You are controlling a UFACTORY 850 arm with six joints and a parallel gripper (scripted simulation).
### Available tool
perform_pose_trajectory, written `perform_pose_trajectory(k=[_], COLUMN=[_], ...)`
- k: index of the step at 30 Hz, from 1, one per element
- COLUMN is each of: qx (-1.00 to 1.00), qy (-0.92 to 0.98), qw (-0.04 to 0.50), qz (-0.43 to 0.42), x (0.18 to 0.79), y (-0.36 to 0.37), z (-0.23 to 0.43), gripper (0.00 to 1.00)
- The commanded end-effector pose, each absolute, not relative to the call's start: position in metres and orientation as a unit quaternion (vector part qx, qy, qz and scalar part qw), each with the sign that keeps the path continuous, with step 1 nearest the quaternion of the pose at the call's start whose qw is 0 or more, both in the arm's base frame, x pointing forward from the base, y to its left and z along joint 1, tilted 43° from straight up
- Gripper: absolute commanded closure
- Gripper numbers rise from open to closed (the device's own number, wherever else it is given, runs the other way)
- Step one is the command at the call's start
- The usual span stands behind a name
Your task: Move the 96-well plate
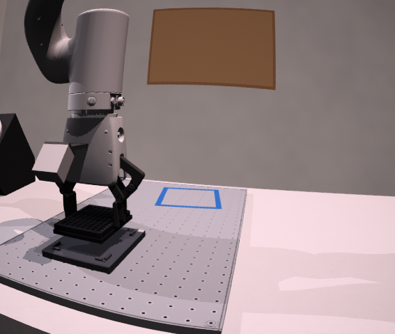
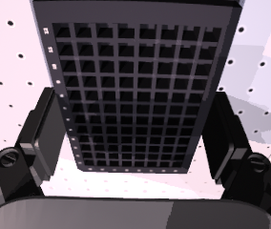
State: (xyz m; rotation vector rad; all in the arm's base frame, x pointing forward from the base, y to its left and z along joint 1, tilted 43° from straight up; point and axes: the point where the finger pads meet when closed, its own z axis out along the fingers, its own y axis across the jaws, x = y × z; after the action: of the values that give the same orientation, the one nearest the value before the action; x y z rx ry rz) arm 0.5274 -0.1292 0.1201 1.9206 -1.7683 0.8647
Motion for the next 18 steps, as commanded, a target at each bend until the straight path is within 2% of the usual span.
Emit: perform_pose_trajectory(k=[1, 18], qx=[0.685, 0.685], qy=[-0.631, -0.631], qw=[0.194, 0.194], qz=[0.309, 0.309], x=[0.527, 0.522], y=[-0.124, -0.108], z=[0.126, 0.144], gripper=[1.00, 1.00])
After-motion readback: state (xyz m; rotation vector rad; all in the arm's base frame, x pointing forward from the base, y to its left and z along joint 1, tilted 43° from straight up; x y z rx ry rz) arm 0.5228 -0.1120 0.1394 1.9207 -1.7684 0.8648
